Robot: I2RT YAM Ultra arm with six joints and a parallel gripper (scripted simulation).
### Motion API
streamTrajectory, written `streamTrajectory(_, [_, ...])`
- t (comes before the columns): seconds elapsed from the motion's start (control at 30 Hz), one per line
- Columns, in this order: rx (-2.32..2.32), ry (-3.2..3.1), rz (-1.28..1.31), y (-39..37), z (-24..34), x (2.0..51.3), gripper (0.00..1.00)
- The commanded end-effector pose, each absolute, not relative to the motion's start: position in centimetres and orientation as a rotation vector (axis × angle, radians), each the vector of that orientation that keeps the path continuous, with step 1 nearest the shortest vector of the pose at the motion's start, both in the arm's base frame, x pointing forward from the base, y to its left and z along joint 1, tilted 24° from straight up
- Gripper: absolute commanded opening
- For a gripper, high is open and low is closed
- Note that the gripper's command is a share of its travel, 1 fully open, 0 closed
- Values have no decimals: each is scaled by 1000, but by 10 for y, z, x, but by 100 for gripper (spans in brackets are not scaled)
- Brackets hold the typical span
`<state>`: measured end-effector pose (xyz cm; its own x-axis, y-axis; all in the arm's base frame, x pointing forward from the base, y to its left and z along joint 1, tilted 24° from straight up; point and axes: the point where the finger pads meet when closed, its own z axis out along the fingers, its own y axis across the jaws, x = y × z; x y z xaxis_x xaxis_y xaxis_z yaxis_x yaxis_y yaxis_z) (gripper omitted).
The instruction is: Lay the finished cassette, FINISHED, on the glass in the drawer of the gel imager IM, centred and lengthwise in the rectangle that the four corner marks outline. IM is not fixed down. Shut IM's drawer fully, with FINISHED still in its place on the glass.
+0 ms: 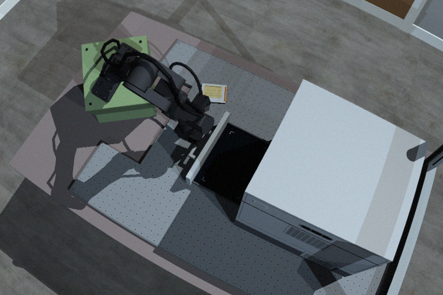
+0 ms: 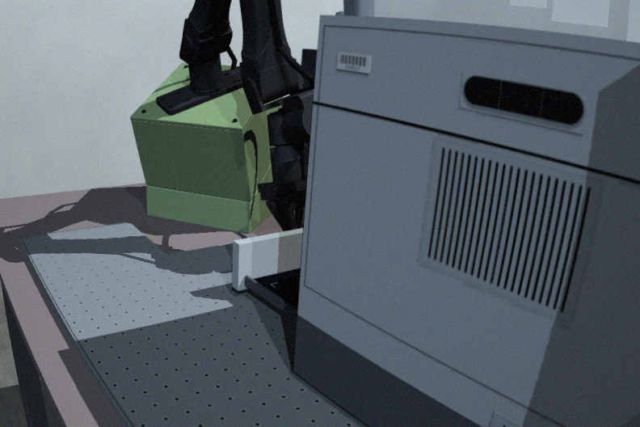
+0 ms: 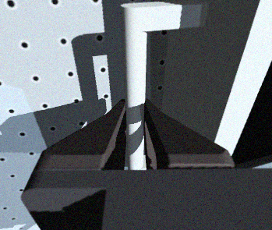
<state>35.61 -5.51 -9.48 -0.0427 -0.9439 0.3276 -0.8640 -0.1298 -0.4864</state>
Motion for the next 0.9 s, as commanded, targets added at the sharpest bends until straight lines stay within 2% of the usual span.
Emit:
streamTrajectory(0.0, [-2100,1993,-863,-51,-98,343,0])
streamTrajectory(0.87, [-2094,1988,-878,-52,-97,338,0])
